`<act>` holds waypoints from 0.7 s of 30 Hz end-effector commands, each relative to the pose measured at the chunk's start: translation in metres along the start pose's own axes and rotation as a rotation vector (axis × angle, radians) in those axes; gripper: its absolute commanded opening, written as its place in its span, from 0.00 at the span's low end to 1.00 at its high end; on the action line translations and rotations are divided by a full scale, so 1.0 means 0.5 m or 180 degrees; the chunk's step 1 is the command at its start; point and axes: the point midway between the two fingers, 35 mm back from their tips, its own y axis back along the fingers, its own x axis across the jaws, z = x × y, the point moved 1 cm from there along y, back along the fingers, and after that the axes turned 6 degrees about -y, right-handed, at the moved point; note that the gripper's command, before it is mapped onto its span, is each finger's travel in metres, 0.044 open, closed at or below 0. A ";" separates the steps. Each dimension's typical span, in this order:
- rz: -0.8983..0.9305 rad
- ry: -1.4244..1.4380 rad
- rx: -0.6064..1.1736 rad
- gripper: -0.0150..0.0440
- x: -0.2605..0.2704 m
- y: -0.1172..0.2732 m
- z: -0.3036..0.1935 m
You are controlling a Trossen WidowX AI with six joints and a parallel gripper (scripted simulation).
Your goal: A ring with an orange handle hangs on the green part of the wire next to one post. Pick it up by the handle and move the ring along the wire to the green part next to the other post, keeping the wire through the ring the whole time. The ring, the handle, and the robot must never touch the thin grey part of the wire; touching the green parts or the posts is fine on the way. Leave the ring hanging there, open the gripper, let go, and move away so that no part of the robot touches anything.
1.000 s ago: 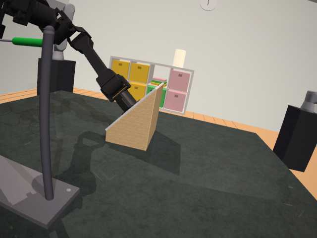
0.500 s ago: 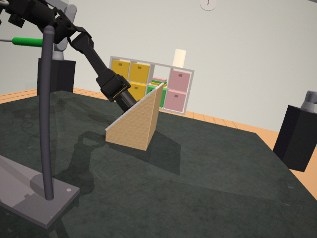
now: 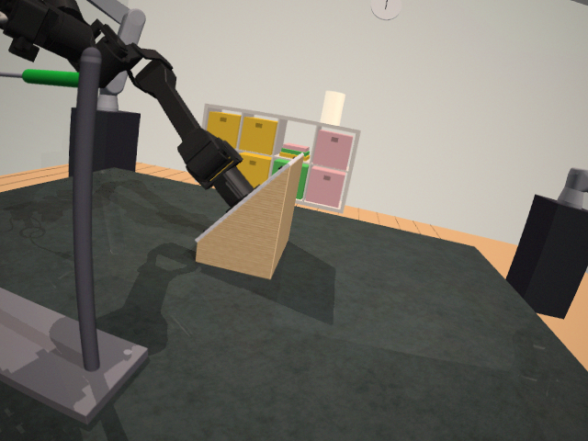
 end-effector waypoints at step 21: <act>0.0598 -0.1329 0.0391 0.00 0.146 0.046 0.018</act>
